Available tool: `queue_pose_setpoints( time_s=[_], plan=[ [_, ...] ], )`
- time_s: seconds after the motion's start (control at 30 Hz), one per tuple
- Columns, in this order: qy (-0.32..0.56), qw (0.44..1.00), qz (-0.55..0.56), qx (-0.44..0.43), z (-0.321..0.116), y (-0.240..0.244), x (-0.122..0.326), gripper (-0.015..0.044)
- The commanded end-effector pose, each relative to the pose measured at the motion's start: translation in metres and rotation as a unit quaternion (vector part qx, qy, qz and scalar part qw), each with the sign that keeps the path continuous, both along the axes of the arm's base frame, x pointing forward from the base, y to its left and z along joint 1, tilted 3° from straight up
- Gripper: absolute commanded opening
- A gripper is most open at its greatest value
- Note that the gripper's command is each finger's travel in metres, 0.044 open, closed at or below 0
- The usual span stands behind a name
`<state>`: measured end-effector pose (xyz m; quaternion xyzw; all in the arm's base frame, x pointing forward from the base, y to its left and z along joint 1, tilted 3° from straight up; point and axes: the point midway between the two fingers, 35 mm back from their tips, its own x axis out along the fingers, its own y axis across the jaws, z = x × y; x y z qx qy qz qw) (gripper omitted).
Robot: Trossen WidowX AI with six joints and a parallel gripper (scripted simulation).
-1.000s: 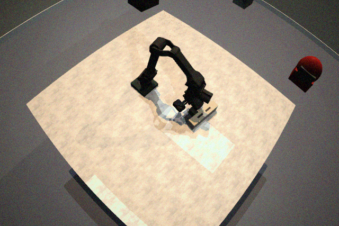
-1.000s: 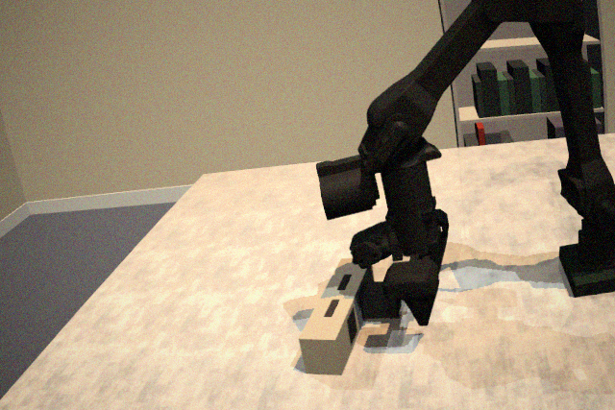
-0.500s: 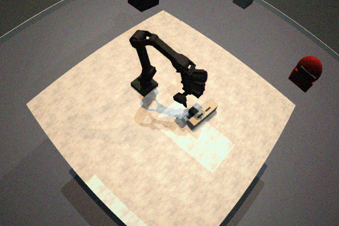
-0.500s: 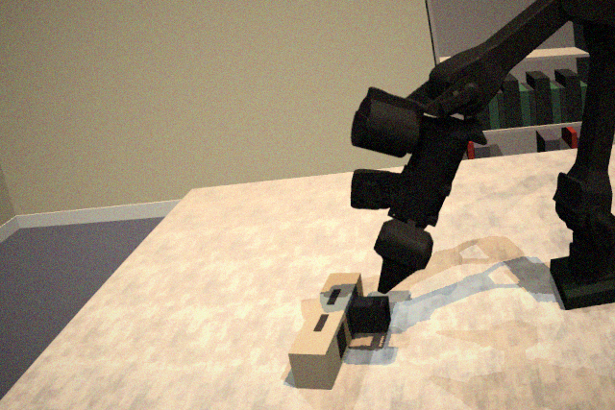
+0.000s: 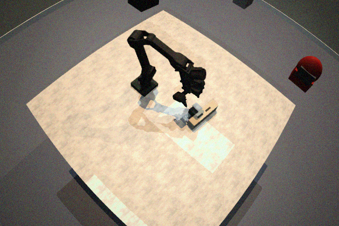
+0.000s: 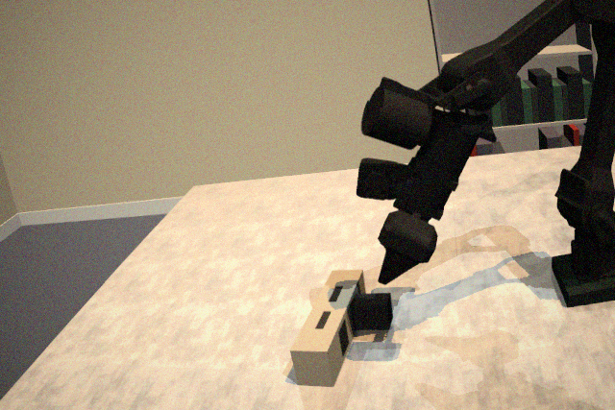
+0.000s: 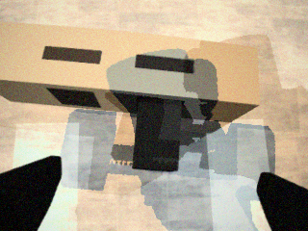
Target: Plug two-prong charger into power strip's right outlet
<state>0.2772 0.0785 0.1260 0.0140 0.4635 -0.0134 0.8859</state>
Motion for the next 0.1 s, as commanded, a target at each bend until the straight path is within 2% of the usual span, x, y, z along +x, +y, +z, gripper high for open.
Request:
queue_pose_setpoints(
  time_s=[0.0, 0.07],
  plan=[
    [-0.001, 1.0, -0.003, 0.001, 0.0003, -0.0003, 0.0003, 0.044],
    [-0.001, 1.0, -0.003, 0.001, 0.0003, -0.0003, 0.0003, 0.044]
  ],
)
